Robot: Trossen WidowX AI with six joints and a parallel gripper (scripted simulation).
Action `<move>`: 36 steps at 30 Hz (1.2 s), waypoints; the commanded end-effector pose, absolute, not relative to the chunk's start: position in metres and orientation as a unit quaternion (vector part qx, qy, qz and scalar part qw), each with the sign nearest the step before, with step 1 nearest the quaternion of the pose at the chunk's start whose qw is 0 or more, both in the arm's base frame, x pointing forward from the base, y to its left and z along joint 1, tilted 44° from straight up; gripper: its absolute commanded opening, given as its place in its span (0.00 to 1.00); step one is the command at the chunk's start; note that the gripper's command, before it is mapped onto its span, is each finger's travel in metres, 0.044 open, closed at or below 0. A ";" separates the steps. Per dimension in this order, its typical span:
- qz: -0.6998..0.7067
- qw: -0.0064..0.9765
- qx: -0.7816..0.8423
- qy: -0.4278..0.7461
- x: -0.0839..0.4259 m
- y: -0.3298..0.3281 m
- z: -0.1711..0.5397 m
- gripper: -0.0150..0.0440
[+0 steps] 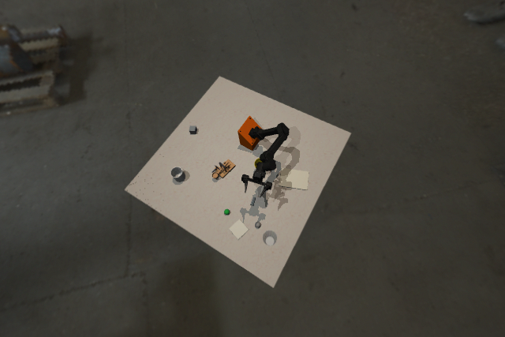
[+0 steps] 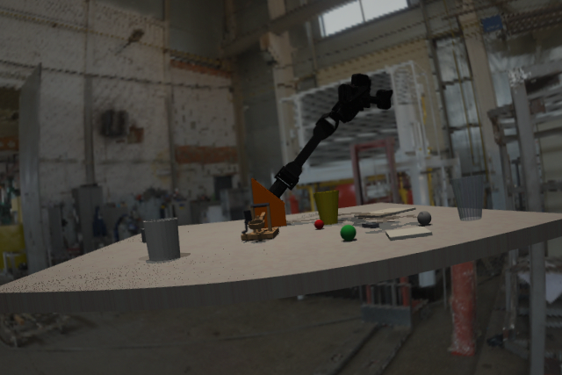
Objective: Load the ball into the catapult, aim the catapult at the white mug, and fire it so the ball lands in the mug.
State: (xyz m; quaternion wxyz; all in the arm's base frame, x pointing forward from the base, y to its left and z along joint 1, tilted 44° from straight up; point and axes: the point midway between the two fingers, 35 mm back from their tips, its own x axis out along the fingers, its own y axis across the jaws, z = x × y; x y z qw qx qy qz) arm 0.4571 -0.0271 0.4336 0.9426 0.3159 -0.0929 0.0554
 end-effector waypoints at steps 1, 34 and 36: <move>0.037 0.953 0.297 -0.045 0.469 -0.037 0.402 1.00; 0.008 0.861 0.216 0.460 0.427 -0.120 0.094 1.00; 0.017 0.844 0.222 0.487 0.416 -0.121 0.079 1.00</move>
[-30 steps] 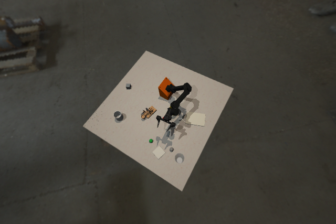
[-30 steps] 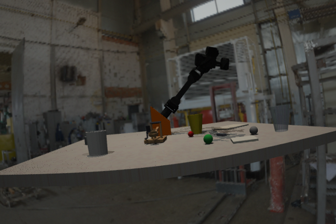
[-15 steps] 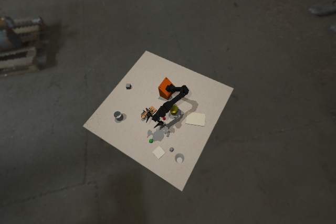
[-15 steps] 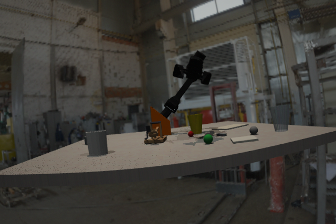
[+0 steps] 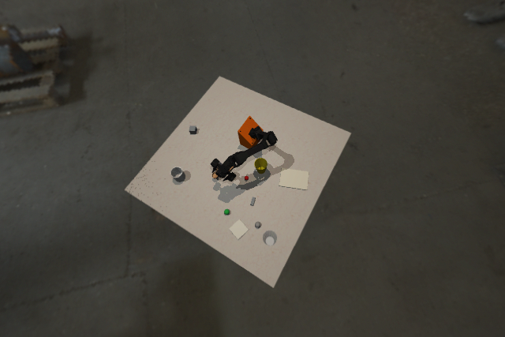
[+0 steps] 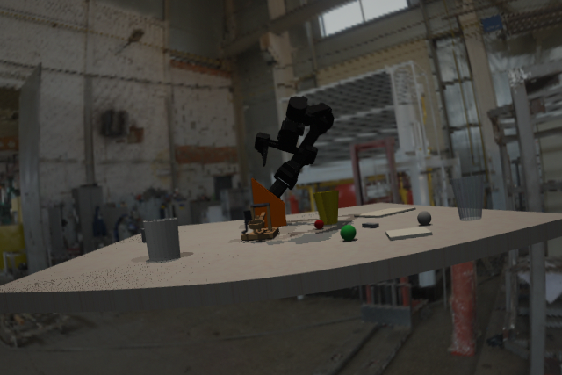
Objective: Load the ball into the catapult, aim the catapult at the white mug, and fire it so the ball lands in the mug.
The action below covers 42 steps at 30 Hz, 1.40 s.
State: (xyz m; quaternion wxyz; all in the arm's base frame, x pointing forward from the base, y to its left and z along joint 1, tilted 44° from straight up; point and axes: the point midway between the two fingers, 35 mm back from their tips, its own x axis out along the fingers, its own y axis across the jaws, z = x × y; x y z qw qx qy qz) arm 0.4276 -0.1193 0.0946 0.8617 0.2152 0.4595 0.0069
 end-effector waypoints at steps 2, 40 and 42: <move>0.028 0.827 0.230 0.512 0.404 -0.122 0.065 1.00; 0.156 0.648 0.366 0.649 0.295 -0.068 -0.046 1.00; 0.156 0.649 0.366 0.649 0.296 -0.066 -0.048 1.00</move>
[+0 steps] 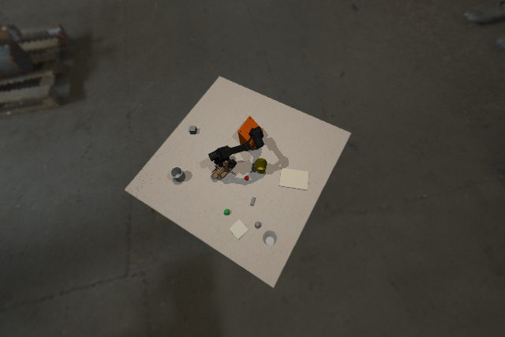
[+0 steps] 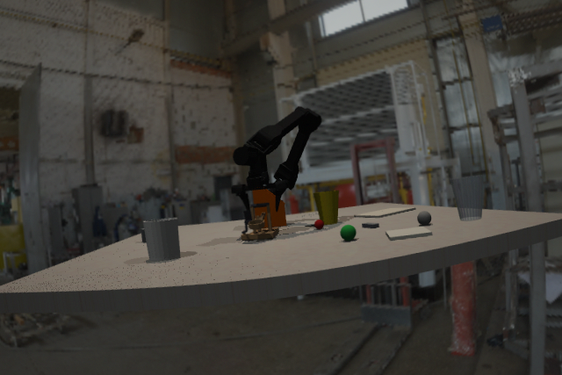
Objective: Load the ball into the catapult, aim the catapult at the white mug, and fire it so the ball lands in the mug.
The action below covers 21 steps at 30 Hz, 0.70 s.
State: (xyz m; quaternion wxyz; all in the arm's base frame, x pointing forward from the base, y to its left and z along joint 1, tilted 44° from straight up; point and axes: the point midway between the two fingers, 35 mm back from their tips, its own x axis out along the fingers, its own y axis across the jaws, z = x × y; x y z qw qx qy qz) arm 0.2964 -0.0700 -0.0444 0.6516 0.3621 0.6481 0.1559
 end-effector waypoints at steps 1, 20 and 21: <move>0.156 0.649 0.366 0.649 0.296 -0.065 -0.050 1.00; 0.157 0.648 0.366 0.649 0.299 -0.043 -0.072 1.00; 0.157 0.648 0.366 0.649 0.299 -0.042 -0.073 1.00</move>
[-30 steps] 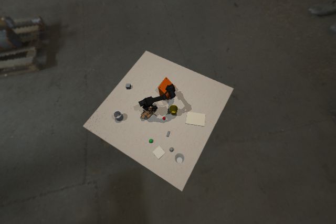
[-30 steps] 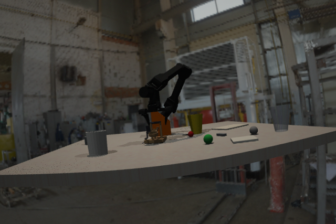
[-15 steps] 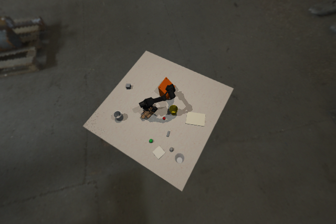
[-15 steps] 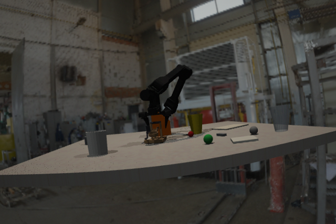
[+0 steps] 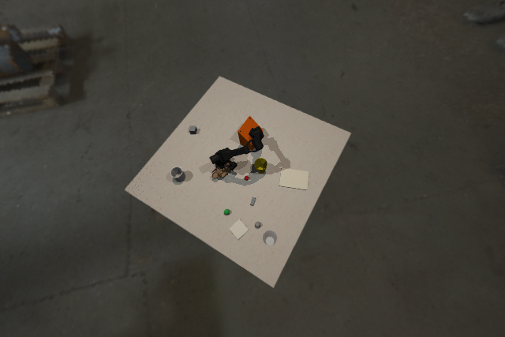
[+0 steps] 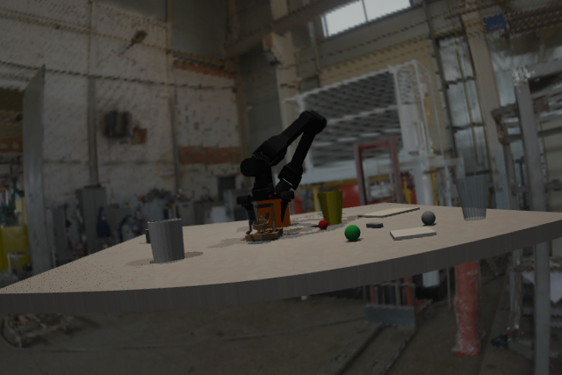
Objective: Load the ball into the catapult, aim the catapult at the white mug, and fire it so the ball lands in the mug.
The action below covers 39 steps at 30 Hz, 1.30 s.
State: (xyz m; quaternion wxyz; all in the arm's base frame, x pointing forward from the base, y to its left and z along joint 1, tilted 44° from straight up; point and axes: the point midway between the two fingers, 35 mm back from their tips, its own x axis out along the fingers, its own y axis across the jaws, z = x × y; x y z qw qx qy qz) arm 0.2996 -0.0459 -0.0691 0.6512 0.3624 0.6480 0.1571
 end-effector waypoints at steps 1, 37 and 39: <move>0.157 0.648 0.366 0.649 0.299 -0.041 -0.074 1.00; 0.213 0.681 0.300 0.633 0.290 -0.092 -0.054 0.25; 0.234 0.691 0.276 0.625 0.288 -0.099 -0.059 0.25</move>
